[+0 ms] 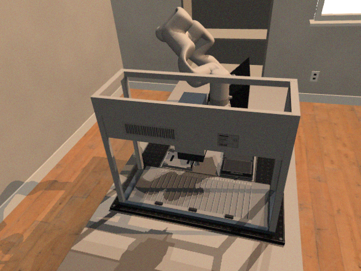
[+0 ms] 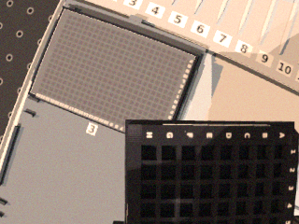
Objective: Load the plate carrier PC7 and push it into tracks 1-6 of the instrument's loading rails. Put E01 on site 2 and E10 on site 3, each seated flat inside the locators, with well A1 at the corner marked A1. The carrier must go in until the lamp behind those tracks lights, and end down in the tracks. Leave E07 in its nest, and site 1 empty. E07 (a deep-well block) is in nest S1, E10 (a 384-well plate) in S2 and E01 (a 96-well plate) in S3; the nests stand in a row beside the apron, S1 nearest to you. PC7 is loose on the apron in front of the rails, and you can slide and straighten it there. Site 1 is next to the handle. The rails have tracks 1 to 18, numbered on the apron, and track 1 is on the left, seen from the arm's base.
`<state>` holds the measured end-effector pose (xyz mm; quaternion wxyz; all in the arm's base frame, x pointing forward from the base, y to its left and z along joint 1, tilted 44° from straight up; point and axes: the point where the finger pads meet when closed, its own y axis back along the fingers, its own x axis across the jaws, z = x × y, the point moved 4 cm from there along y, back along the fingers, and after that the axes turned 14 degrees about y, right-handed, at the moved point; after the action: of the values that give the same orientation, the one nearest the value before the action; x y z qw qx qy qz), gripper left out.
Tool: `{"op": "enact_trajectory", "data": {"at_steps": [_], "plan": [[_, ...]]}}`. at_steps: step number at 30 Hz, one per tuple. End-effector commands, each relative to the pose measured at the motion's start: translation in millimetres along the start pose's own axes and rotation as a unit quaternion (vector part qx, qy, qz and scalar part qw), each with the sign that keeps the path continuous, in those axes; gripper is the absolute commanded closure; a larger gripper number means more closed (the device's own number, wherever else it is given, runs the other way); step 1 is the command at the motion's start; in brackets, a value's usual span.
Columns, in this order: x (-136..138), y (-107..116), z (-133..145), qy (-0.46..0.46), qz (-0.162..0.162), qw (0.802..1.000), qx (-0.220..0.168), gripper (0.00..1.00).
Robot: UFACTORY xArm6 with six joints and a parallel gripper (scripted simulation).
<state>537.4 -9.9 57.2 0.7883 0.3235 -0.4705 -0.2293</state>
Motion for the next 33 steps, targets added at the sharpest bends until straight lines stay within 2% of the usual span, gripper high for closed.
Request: {"op": "enact_trajectory", "data": {"at_steps": [1, 4, 9, 18, 22, 27, 33], "plan": [[-22.4, 1.7, -7.5, -0.084, 0.006, 0.996, 0.004, 1.00], [-27.2, 1.7, -8.7, -0.101, 0.006, 0.995, 0.004, 1.00], [-51.4, 1.3, -15.2, -0.177, 0.005, 0.984, 0.004, 1.00], [-95.0, 0.8, -26.8, -0.177, 0.005, 0.984, 0.004, 1.00], [-95.8, 0.8, -27.0, -0.177, 0.005, 0.984, 0.004, 1.00], [-95.7, 0.8, -27.1, -0.258, 0.005, 0.966, 0.005, 1.00], [-95.7, 0.8, -27.1, -0.353, 0.004, 0.935, 0.005, 1.00]]}}
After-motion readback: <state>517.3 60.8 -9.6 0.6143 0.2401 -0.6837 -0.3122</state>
